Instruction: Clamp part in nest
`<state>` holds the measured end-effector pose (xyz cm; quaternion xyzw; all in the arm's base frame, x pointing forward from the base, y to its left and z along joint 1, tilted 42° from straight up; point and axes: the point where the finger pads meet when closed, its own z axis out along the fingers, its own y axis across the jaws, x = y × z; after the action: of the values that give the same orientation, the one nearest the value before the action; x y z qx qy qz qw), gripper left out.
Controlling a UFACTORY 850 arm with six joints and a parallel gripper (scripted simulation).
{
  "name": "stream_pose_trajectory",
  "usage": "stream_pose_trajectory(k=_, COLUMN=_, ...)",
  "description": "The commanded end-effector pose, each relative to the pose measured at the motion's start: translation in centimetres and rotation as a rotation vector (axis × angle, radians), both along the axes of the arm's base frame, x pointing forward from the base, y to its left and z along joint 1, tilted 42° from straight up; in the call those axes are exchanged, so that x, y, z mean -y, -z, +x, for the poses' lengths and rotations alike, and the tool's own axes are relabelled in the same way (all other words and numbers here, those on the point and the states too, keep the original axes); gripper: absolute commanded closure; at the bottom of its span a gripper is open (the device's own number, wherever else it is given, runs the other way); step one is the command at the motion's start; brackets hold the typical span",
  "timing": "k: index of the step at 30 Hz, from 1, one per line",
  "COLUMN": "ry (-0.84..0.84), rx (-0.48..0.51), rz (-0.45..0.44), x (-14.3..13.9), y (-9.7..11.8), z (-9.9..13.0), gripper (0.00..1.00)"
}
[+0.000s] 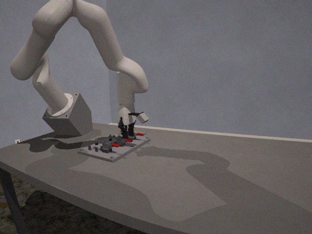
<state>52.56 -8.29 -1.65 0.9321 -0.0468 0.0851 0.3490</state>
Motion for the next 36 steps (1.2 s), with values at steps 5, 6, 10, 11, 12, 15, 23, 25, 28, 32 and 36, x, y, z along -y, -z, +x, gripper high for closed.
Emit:
stream_pose_trajectory(k=5, ry=-0.001, rx=0.001, rz=0.000, x=0.0, y=0.0, z=0.1, gripper=0.53)
stream_pose_trajectory(k=6, ry=-0.001, rx=0.001, rz=0.000, x=0.0, y=0.0, z=0.1, gripper=0.53)
stream_pose_trajectory(k=10, ry=-0.001, rx=0.001, rz=0.000, x=0.0, y=0.1, z=0.1, gripper=0.53)
stream_pose_trajectory(k=11, ry=-0.001, rx=0.001, rz=0.000, x=0.1, y=0.1, z=0.1, gripper=0.53)
stream_pose_trajectory(k=12, ry=-0.001, rx=0.001, rz=0.000, x=0.1, y=0.1, z=0.1, gripper=0.53)
stream_pose_trajectory(k=15, ry=-0.001, rx=0.001, rz=0.000, x=0.3, y=0.4, z=0.1, gripper=0.53)
stream_pose_trajectory(k=23, ry=-0.001, rx=0.001, rz=0.000, x=1.6, y=1.9, z=0.4, gripper=0.53)
stream_pose_trajectory(k=25, ry=-0.001, rx=0.001, rz=0.000, x=1.9, y=2.2, z=0.5, gripper=0.53)
stream_pose_trajectory(k=28, ry=-0.001, rx=0.001, rz=0.000, x=2.2, y=2.5, z=0.6, gripper=0.53)
stream_pose_trajectory(k=32, ry=-0.001, rx=0.001, rz=0.000, x=2.3, y=2.6, z=0.6, gripper=0.53)
stream_pose_trajectory(k=36, ry=-0.001, rx=0.001, rz=0.000, x=2.3, y=2.6, z=0.6, gripper=0.53)
